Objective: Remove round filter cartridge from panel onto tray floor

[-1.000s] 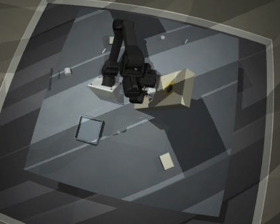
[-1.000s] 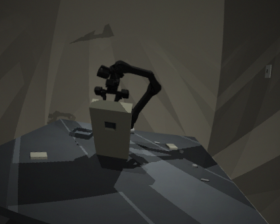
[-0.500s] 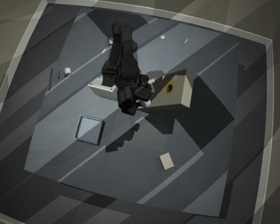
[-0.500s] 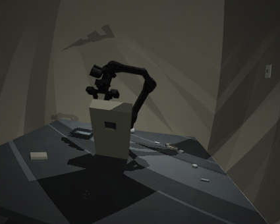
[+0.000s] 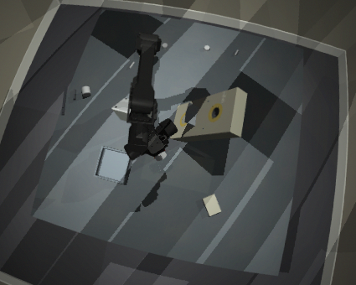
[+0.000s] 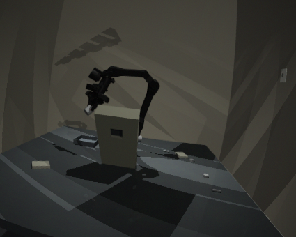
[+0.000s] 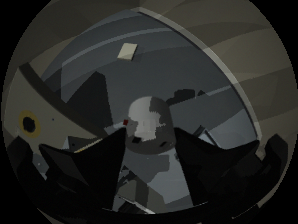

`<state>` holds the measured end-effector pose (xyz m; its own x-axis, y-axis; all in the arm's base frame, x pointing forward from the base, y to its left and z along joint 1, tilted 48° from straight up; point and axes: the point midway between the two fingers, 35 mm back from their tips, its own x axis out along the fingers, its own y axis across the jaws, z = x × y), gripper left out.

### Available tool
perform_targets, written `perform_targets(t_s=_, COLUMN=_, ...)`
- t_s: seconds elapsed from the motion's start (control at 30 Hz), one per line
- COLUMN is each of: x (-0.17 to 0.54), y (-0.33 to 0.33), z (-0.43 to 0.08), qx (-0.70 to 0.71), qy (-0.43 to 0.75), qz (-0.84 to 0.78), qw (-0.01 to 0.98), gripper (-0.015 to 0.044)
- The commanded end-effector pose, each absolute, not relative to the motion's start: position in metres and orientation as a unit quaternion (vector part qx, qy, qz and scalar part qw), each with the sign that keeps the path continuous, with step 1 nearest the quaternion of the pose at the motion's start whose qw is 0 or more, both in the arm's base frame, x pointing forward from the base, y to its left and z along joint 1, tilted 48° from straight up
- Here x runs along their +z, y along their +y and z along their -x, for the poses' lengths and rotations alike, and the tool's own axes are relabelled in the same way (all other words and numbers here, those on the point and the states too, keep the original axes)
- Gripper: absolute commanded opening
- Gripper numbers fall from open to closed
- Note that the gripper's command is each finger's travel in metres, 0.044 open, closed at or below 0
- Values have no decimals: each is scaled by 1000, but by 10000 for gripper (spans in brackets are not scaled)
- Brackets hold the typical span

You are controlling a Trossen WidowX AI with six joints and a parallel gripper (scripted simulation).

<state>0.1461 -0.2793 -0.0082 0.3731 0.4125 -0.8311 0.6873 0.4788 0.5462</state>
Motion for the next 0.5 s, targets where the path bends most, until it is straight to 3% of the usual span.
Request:
perform_targets(t_s=0.0, x=-28, y=-292, z=-126, qx=-175, qy=556, qz=-528, qw=618, gripper=0)
perform_targets(t_s=0.17, x=-47, y=-307, z=-103, qx=-257, qy=551, qz=-552, qw=570, gripper=0)
perform_targets(t_s=0.47, x=-62, y=-305, z=-85, qx=-284, qy=552, qz=-558, qw=551, gripper=0)
